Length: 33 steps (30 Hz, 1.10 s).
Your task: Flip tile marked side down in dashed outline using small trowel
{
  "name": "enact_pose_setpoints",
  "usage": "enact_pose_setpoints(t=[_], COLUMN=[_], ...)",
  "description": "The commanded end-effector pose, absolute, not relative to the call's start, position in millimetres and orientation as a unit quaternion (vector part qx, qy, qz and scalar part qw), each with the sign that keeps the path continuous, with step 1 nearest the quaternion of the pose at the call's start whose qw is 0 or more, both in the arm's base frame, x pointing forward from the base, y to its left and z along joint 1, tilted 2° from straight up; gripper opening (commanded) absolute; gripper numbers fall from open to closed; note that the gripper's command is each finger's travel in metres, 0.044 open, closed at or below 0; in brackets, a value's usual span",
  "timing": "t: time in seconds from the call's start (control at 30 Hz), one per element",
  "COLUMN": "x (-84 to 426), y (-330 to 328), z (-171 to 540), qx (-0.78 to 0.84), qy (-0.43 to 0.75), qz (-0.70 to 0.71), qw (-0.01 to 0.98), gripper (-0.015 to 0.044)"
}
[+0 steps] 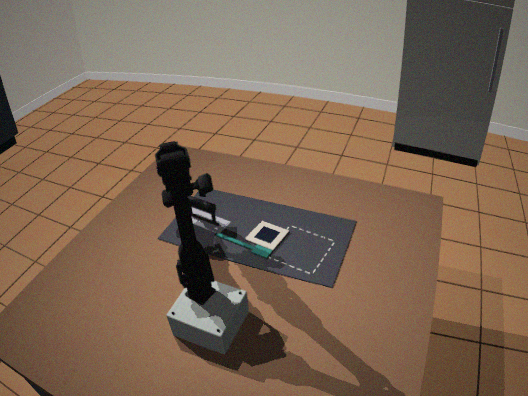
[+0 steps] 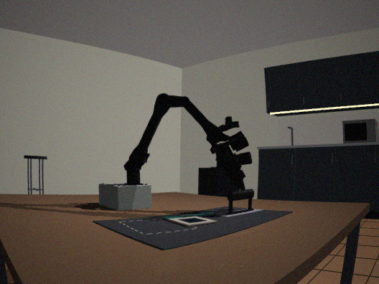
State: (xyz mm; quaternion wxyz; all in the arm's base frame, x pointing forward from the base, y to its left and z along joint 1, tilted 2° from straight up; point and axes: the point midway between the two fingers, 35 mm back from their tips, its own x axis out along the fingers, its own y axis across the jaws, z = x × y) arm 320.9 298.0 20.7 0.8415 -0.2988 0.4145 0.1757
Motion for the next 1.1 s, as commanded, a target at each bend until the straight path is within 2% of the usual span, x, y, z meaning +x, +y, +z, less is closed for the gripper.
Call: enact_pose_setpoints(t=[0.0, 0.77, 1.07], x=[317, 297, 298], y=[293, 269, 267], z=[17, 8, 7], qx=[-0.353, -0.657, -0.674], qy=[0.393, 0.236, 0.227], qz=[0.193, 0.259, 0.260], qw=[0.827, 0.667, 0.653], gripper=[0.0300, 0.0300, 0.0300])
